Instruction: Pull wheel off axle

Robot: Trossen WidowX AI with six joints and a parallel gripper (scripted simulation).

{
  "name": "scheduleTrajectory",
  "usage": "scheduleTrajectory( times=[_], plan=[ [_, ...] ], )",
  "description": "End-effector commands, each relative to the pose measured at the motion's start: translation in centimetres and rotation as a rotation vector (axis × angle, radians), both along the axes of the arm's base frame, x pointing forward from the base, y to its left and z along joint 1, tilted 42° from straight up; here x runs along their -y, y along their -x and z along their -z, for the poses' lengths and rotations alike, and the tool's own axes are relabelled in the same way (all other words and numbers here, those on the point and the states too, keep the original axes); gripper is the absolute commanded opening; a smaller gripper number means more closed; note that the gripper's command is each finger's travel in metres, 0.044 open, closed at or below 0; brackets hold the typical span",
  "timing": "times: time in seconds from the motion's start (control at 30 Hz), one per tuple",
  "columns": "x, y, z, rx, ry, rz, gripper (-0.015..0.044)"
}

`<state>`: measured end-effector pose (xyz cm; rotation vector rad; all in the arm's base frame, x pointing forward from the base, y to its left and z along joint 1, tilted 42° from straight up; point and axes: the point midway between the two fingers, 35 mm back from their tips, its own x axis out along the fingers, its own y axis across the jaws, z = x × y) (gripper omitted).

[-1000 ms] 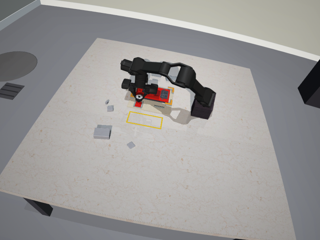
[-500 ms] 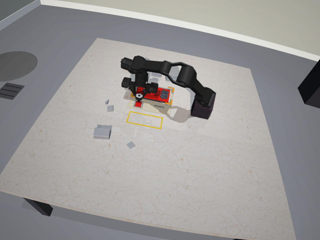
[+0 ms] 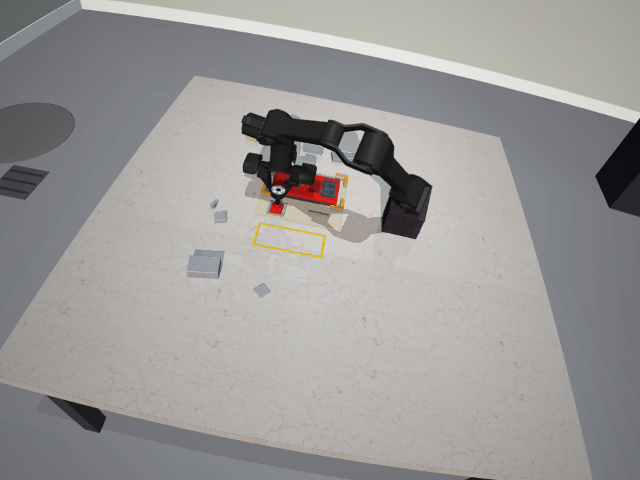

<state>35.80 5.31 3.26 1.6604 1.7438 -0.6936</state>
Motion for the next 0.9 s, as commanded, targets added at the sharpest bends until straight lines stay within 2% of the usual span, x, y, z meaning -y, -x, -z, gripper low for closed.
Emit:
scheduleTrajectory(
  times=[0.0, 0.87],
  plan=[
    [0.09, 0.01, -0.11, 0.002, 0.002, -0.004, 0.0000],
    [0.68, 0.01, -0.73, 0.002, 0.001, -0.002, 0.0000]
  ],
)
